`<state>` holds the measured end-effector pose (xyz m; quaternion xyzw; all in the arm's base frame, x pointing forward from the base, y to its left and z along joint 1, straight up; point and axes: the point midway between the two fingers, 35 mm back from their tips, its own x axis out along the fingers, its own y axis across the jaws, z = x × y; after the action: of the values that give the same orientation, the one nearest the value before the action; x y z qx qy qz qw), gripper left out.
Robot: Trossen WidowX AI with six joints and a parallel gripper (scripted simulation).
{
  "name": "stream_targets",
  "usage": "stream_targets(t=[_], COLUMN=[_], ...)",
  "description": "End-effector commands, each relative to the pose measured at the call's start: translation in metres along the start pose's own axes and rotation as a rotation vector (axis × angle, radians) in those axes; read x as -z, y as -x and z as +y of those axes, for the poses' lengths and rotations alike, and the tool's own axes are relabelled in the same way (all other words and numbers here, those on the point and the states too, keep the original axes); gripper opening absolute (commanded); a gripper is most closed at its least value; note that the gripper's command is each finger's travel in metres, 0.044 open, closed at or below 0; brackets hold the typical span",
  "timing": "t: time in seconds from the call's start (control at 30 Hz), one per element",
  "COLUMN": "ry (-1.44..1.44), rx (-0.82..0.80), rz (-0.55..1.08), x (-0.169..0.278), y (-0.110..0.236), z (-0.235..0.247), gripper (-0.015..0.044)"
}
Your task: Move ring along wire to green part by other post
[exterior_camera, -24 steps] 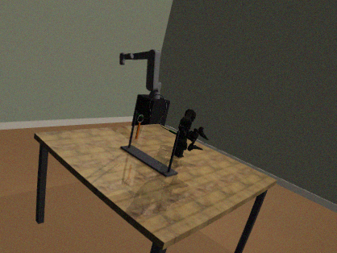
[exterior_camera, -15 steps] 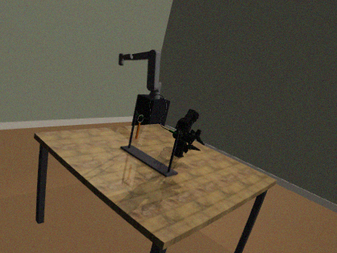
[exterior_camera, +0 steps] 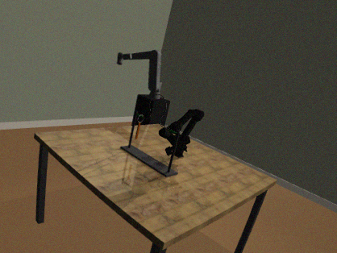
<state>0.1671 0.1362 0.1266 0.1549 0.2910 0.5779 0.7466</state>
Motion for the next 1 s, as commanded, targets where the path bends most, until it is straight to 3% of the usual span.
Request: stream_targets(t=[0.0,0.5,0.97], ry=[0.011,0.124,0.226], rx=[0.109,0.527,0.956], rz=[-0.077,-0.343,-0.504], x=[-0.005,-0.011,0.016], y=[0.014,0.105,0.208], z=[-0.033,-0.118,-0.142], gripper=[0.0160,0.0160,0.0160])
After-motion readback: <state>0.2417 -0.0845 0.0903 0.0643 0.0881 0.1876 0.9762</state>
